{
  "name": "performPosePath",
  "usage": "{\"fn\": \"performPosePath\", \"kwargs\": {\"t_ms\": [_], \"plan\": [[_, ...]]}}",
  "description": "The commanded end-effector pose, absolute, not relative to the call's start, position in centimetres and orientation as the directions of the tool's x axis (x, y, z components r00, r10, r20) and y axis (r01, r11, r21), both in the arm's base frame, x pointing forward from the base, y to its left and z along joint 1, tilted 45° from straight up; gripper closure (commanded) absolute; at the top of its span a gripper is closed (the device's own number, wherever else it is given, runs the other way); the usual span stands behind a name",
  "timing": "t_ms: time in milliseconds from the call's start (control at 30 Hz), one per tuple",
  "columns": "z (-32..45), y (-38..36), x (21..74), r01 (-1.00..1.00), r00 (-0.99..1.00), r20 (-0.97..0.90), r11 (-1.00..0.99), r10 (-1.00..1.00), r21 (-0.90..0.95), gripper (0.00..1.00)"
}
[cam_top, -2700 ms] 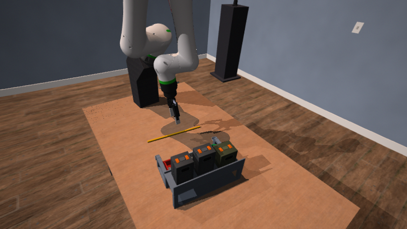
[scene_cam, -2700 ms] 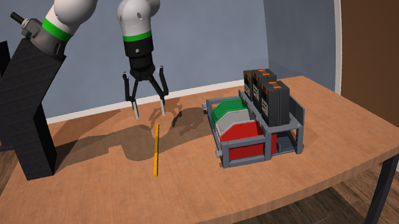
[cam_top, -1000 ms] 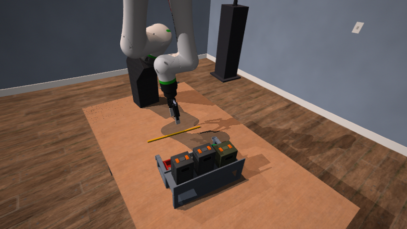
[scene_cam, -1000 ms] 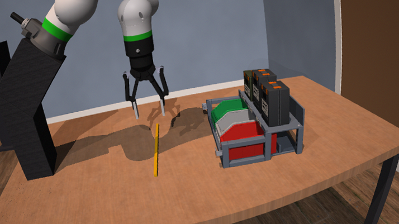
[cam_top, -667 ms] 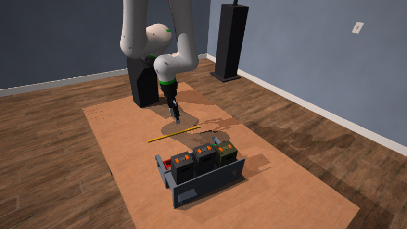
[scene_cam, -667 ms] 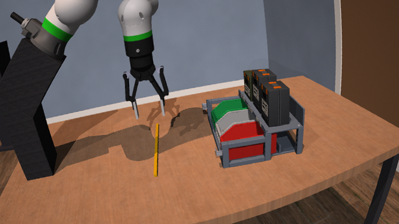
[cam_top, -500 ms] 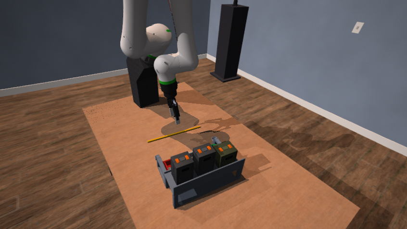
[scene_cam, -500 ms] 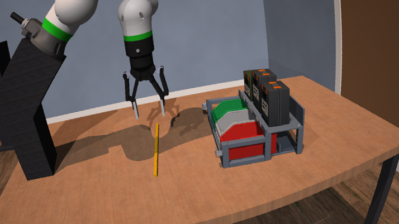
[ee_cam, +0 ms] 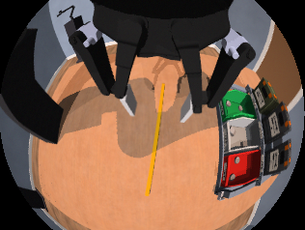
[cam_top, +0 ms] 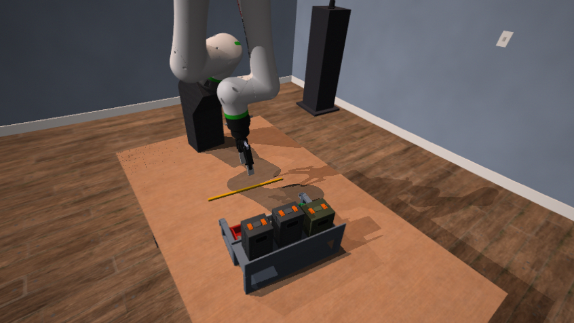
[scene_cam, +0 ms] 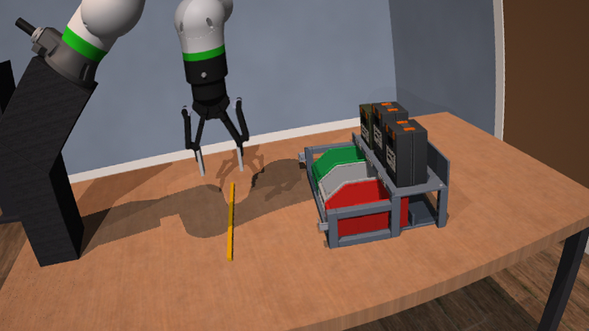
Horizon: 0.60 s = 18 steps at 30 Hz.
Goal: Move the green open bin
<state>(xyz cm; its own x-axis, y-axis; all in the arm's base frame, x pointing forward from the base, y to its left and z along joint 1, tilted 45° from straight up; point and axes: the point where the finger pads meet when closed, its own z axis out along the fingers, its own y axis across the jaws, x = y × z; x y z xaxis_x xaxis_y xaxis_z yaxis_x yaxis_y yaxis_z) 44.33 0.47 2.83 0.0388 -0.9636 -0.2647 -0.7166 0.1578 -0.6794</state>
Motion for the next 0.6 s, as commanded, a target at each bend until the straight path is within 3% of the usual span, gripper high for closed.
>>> {"fn": "performPosePath", "kwargs": {"t_ms": [0, 367, 400, 567], "plan": [[2.88, 0.56, 44.29, -0.716, -0.061, -0.165, 0.158, -0.984, -0.68, 0.43], [2.88, 0.56, 44.29, -0.716, -0.061, -0.165, 0.158, -0.984, -0.68, 0.43], [2.85, 0.5, 44.32, -0.717, 0.019, -0.245, 0.158, -0.969, -0.679, 0.43], [2.88, 0.56, 44.29, -0.716, -0.061, -0.165, 0.158, -0.984, -0.68, 0.43]]}}
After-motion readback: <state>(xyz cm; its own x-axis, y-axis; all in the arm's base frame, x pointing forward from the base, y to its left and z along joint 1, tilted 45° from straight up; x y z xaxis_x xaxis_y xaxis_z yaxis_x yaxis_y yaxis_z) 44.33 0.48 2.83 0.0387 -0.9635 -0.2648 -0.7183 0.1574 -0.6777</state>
